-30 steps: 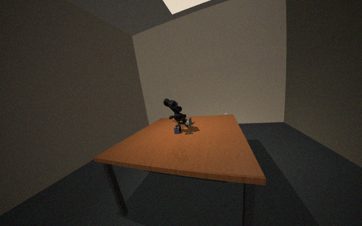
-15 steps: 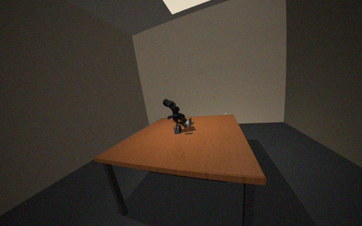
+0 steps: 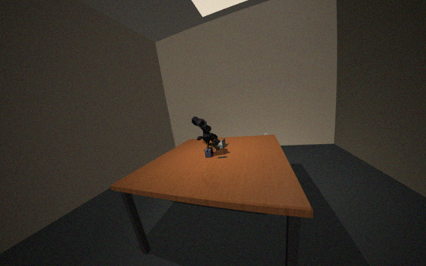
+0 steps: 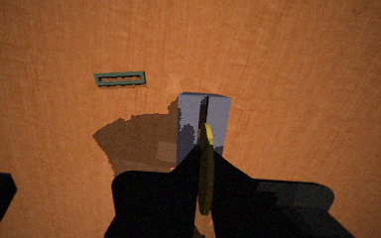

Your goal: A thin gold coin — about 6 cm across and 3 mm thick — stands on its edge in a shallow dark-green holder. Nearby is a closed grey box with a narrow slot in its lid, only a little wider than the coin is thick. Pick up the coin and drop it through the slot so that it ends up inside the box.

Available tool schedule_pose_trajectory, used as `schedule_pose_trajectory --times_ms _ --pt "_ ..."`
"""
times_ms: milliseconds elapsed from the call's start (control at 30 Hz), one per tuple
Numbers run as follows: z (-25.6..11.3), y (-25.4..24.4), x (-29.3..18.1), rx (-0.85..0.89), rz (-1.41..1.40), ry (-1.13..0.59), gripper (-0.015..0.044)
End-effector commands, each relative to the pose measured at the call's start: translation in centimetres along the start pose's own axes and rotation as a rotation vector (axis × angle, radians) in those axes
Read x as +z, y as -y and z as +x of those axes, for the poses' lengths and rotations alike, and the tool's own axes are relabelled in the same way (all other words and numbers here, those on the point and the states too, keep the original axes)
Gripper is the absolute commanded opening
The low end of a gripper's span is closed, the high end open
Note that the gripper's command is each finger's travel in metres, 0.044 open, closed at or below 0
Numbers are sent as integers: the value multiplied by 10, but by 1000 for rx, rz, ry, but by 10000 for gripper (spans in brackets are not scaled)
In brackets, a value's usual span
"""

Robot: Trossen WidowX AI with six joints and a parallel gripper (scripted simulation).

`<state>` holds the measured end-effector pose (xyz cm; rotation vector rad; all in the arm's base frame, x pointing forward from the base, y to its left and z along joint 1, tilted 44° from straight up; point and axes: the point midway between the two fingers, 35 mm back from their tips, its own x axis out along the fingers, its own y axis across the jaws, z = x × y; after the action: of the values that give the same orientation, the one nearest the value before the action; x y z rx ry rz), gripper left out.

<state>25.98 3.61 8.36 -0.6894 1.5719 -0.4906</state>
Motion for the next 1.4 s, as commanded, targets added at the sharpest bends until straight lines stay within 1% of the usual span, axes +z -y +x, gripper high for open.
schedule_pose_trajectory --times_ms 0,467,1367 --pt "0 2 -2 -1 -7 1 0" --pt "0 2 -2 1 -4 -1 0" --pt "15 3 -2 0 -8 -1 0"
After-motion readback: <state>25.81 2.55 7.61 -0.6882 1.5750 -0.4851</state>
